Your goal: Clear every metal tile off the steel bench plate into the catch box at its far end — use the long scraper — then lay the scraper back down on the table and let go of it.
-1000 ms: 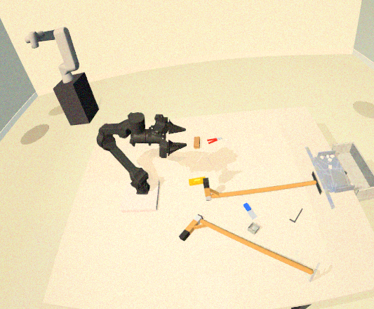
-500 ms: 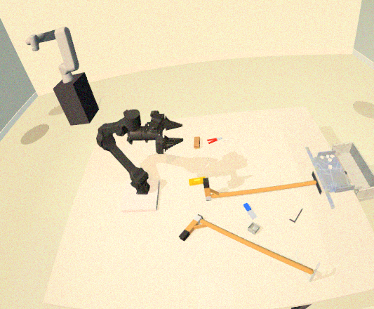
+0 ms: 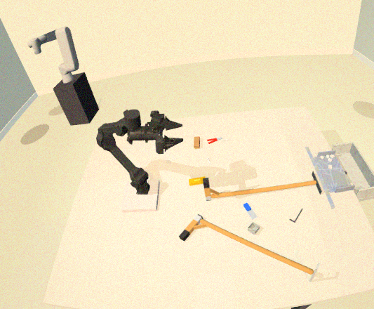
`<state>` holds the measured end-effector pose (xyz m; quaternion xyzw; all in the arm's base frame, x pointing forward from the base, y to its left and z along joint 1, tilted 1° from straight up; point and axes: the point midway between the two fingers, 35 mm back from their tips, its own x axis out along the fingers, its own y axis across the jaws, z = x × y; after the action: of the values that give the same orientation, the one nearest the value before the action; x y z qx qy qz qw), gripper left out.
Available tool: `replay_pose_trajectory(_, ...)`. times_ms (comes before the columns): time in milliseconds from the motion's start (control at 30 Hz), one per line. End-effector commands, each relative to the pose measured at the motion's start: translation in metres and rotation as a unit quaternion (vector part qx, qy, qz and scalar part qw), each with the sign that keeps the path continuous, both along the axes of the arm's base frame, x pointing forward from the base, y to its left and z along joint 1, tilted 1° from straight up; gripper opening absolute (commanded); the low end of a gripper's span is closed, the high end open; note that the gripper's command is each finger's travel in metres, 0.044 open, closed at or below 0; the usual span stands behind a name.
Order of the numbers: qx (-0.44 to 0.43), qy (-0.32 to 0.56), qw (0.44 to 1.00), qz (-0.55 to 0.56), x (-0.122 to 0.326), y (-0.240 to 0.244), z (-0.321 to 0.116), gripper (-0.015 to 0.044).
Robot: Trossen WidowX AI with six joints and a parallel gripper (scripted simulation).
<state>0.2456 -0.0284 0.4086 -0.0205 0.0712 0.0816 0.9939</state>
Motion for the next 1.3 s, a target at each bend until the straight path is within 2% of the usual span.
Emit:
replay_pose_trajectory(0,0.003,0.000,1.000,0.001,0.000,0.001,0.000,0.0440)
replay_pose_trajectory(267,0.007,0.025,1.000,0.000,0.011,-0.002,-0.017,0.0440)
replay_pose_trajectory(833,0.006,0.172,0.985,-0.009,0.058,-0.007,-0.122,0.0440)
replay_pose_trajectory(1267,-0.023,0.290,0.956,-0.030,0.071,-0.009,-0.212,0.0440)
